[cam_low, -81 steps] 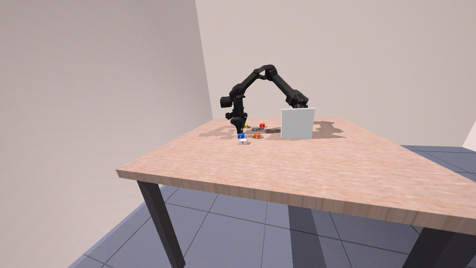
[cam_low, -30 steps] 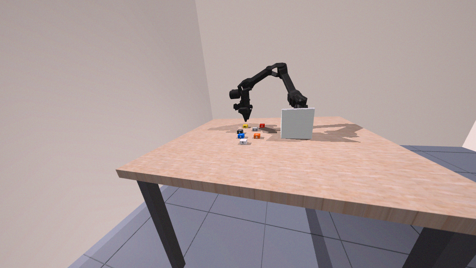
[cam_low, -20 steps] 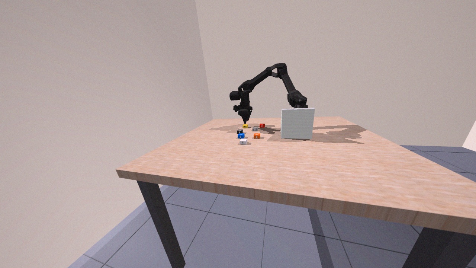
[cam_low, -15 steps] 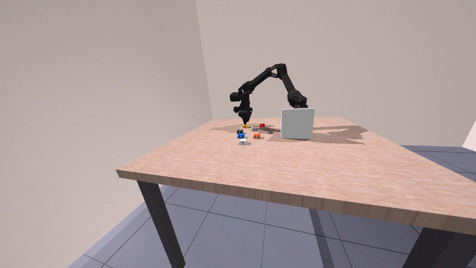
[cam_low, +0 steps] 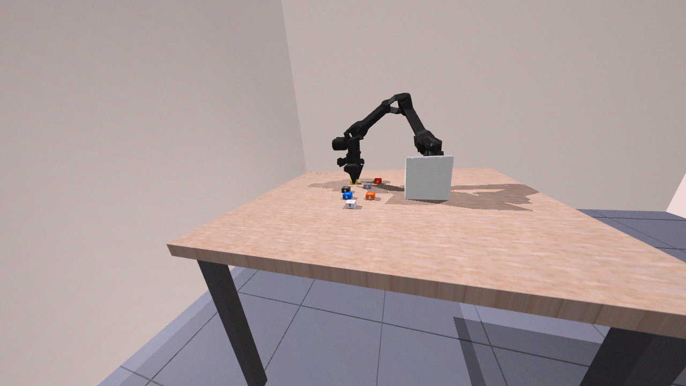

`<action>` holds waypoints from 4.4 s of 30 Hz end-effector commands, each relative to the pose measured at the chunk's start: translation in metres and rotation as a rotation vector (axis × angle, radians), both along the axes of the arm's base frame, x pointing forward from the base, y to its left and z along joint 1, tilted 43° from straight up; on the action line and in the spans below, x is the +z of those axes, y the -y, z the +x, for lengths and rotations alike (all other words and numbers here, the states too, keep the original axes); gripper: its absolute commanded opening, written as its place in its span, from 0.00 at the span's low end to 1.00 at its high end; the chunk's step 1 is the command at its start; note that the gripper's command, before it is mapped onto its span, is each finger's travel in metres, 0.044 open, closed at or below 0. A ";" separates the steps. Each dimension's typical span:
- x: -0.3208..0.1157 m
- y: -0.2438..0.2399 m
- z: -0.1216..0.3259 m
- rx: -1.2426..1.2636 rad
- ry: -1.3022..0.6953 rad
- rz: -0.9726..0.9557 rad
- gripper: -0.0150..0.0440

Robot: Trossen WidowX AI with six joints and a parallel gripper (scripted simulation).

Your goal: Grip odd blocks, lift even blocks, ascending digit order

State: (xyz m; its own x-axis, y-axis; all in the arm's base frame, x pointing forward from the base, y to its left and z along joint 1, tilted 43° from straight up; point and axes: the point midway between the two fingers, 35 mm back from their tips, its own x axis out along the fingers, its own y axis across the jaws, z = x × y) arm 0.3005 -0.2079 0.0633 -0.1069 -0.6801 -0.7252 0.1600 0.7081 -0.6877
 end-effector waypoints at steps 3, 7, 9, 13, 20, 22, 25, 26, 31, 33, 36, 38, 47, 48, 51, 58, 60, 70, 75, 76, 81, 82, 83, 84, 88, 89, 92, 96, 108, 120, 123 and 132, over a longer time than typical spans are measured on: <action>-0.003 0.000 0.000 0.003 -0.006 0.004 0.62; -0.003 0.000 0.000 0.003 -0.006 0.004 0.46; -0.003 0.000 0.000 0.003 -0.006 0.004 0.46; -0.003 0.000 0.000 0.003 -0.006 0.004 0.46; -0.003 0.000 0.000 0.003 -0.006 0.004 0.46; -0.003 0.000 0.000 0.003 -0.006 0.004 0.46; -0.001 -0.001 0.000 0.003 -0.006 0.004 0.46; 0.000 -0.002 0.000 0.003 -0.006 0.004 0.46; 0.006 -0.008 0.001 0.003 -0.006 0.004 0.46; 0.008 -0.010 0.001 0.003 -0.006 0.004 0.46; 0.008 -0.010 0.001 0.003 -0.006 0.004 0.46; 0.008 -0.010 0.001 0.003 -0.006 0.004 0.46; 0.008 -0.010 0.001 0.003 -0.006 0.004 0.46; 0.007 -0.009 0.001 0.003 -0.006 0.004 0.46; 0.004 -0.006 0.001 0.003 -0.006 0.004 0.46; -0.003 0.000 0.000 0.003 -0.006 0.004 0.46; -0.003 0.000 0.000 0.003 -0.006 0.004 0.46; -0.003 0.000 0.000 0.003 -0.006 0.004 0.59; -0.003 0.000 0.000 0.003 -0.006 0.004 0.81; -0.003 0.000 0.000 0.003 -0.006 0.004 0.86; -0.003 0.000 0.000 0.003 -0.006 0.004 0.93; -0.001 -0.002 0.000 0.003 -0.006 0.004 0.93; 0.005 -0.007 0.001 0.003 -0.006 0.005 0.93; 0.015 -0.016 0.003 0.003 -0.006 0.005 0.93; 0.023 -0.024 0.004 0.003 -0.006 0.006 0.93; 0.023 -0.024 0.004 0.003 -0.006 0.006 0.93; 0.030 -0.031 0.006 0.003 -0.005 0.008 0.84; 0.074 -0.072 0.013 0.003 -0.006 0.011 0.67; 0.082 -0.079 0.013 0.003 -0.006 0.010 0.46; -0.016 -0.197 -0.009 0.013 -0.004 0.054 0.46; -0.045 -0.231 -0.035 0.008 -0.009 0.041 0.46; -0.065 -0.247 -0.056 0.003 -0.010 0.023 0.50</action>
State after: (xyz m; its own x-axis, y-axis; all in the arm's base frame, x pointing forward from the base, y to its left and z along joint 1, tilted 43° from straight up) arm 0.2477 0.0391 0.0038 -0.1051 -0.6636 -0.7406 0.1399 0.7275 -0.6717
